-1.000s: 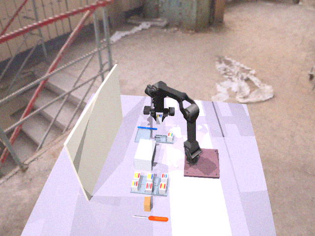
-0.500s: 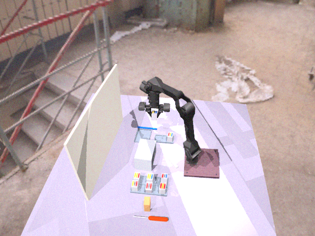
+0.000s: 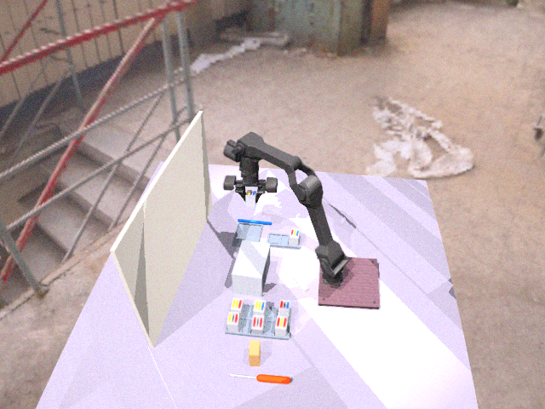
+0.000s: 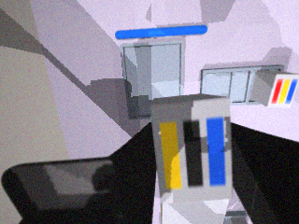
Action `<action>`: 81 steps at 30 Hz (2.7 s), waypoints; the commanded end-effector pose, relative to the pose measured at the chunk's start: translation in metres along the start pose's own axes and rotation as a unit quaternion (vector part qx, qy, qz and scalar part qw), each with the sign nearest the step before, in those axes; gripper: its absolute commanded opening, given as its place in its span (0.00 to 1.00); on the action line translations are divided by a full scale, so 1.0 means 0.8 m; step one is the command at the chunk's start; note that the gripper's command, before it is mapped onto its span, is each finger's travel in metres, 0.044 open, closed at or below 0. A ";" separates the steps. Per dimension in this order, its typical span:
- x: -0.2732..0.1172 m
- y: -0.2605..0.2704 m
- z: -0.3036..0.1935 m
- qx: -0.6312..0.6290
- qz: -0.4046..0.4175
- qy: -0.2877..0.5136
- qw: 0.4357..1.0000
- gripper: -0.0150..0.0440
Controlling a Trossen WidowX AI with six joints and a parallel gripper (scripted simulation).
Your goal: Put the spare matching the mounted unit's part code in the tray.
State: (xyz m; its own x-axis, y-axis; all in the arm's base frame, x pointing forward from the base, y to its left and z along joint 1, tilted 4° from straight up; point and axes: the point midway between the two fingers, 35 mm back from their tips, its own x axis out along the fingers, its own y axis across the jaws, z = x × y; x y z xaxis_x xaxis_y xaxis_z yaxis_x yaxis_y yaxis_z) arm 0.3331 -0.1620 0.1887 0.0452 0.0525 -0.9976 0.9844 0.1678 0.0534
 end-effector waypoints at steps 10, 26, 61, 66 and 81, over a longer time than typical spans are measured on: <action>0.007 0.025 -0.001 0.003 0.002 0.003 1.000 0.25; 0.020 0.027 0.001 0.002 0.002 0.003 1.000 0.25; 0.050 0.032 0.004 0.002 0.001 0.003 1.000 0.25; 0.054 0.032 0.004 0.002 0.001 0.003 1.000 0.25; 0.067 0.033 0.005 0.002 0.001 0.003 1.000 0.25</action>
State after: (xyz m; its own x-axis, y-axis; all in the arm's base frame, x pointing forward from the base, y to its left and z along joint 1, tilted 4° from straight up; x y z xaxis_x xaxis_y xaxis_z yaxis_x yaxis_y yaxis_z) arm 0.3629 -0.1592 0.1404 0.0510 0.0532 -0.9973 0.9838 0.1694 0.0594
